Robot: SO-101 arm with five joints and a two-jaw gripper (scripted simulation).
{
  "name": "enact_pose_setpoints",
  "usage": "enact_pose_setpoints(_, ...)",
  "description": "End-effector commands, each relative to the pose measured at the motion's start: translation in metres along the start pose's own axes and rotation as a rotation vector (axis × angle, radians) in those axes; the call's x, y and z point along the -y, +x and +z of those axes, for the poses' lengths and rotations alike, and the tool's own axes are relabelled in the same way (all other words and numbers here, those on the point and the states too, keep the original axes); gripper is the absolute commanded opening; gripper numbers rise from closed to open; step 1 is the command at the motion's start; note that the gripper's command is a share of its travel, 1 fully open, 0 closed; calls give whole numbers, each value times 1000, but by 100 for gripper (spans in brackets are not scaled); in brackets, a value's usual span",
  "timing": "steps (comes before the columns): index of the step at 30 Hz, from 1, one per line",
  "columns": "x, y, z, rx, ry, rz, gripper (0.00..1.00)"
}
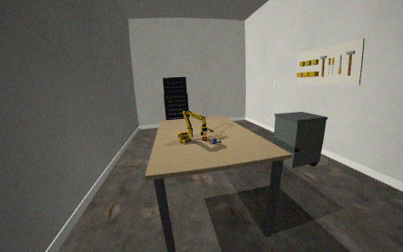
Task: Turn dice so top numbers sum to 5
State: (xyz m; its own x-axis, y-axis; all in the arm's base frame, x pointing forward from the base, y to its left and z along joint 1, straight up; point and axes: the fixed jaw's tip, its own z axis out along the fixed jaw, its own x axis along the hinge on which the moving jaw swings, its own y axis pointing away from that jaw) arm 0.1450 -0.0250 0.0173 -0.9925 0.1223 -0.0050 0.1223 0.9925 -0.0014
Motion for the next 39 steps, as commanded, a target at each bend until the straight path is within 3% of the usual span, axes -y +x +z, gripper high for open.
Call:
enact_pose_setpoints(1, 2, -3, -1, 19, 1, 3, 0)
enact_pose_setpoints(10, 2, -4, -7, 19, 1, 3, 0)
enact_pose_setpoints(28, 2, -2, -49, 19, 1, 3, 0)
enact_pose_setpoints(39, 2, -2, -52, 19, 1, 3, 0)
